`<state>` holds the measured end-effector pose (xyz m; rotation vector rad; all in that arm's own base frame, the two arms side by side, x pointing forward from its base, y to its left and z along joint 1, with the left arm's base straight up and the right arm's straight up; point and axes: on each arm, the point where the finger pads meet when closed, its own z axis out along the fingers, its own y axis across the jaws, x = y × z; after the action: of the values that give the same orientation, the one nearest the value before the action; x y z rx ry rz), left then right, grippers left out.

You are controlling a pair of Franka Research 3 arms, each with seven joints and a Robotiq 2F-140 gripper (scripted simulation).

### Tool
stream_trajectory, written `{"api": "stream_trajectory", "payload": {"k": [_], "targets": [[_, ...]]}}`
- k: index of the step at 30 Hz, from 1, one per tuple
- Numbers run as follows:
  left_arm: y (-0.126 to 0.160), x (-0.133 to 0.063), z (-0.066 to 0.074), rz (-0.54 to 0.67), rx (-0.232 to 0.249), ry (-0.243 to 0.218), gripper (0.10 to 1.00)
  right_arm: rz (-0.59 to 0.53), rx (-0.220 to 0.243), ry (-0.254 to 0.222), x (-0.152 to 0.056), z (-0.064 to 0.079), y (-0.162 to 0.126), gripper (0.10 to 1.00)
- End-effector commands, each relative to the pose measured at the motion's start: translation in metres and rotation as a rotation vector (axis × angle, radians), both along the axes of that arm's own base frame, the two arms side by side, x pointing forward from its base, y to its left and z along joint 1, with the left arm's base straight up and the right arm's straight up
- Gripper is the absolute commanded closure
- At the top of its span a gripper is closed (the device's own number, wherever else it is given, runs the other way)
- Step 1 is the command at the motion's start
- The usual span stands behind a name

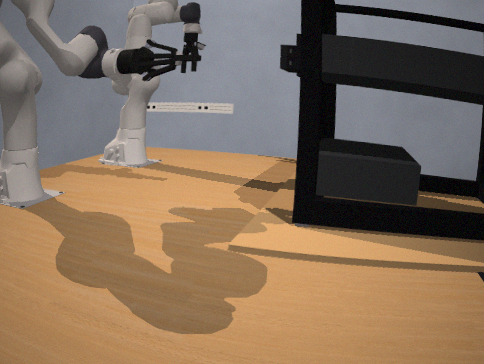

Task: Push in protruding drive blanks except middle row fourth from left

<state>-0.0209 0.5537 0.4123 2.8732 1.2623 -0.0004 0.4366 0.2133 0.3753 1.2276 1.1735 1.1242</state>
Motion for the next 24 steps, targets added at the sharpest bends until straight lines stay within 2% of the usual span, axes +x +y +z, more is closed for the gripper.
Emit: {"api": "stream_trajectory", "payload": {"k": [1,4,6,21,24], "targets": [[0.000,-0.001,0.001,-0.002,0.003,0.001,0.098,0.023,0.032,-0.010,0.019,-0.002,-0.001,0.999],[0.000,-0.001,0.001,-0.002,0.003,0.001,0.098,0.024,0.032,-0.010,0.035,-0.004,-0.008,0.999],[0.000,-0.001,0.001,-0.002,0.003,0.001,0.098,0.024,0.032,-0.010,0.035,-0.004,-0.008,0.999],[0.000,-0.001,0.001,-0.002,0.003,0.001,0.098,0.023,0.032,-0.010,0.117,-0.015,-0.043,0.999],[0.000,-0.001,0.001,-0.002,0.003,0.001,0.098,0.023,0.032,-0.010,0.122,-0.016,-0.045,0.999]]}}
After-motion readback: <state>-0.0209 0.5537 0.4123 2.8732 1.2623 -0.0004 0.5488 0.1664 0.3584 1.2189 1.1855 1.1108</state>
